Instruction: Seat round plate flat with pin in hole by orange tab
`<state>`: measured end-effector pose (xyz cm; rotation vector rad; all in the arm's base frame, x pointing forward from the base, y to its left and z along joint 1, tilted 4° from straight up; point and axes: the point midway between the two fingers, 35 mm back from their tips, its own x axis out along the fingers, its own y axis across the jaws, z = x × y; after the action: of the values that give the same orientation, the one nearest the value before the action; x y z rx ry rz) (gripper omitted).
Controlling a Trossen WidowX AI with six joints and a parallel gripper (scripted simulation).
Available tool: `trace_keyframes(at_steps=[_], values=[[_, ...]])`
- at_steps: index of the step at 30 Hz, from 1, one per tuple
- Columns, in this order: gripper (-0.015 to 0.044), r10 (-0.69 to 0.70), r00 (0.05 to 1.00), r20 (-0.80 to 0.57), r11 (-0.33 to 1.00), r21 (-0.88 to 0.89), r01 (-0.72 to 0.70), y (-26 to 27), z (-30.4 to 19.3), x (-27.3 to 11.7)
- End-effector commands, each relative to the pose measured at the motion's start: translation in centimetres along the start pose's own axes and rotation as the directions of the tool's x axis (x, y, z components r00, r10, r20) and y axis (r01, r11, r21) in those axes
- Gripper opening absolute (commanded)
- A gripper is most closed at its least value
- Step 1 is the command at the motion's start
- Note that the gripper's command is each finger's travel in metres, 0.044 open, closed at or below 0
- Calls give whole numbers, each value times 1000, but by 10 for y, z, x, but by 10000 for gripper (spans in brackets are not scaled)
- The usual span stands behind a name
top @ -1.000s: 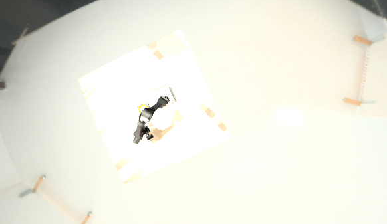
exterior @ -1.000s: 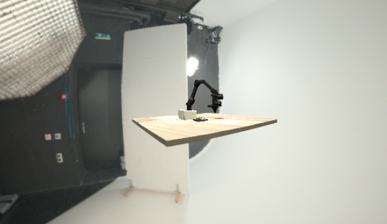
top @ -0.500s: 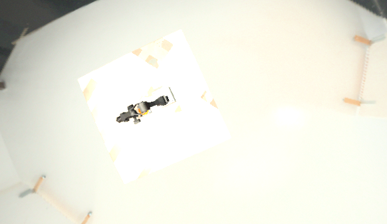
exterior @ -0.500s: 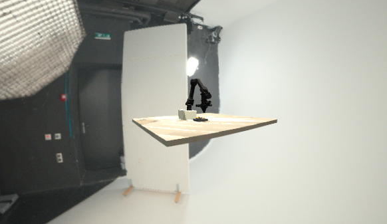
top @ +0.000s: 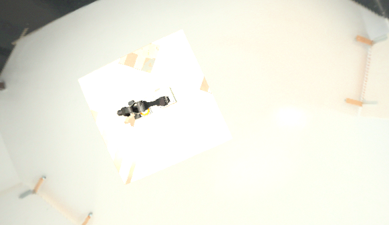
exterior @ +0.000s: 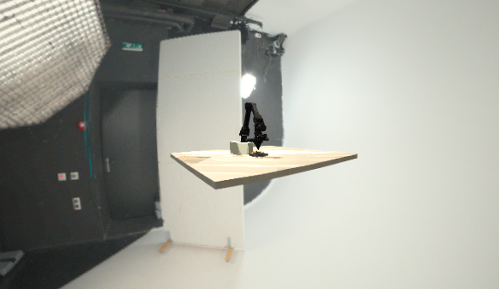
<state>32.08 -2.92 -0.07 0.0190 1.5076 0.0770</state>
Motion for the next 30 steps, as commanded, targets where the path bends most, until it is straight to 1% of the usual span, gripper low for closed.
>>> trace_keyframes(at_steps=[1,30], values=[[0,1,1000,-3,1000,-1,-1,1,-2,14],[0,-1,1000,-5,1000,-1,1,-18,-27,15]])
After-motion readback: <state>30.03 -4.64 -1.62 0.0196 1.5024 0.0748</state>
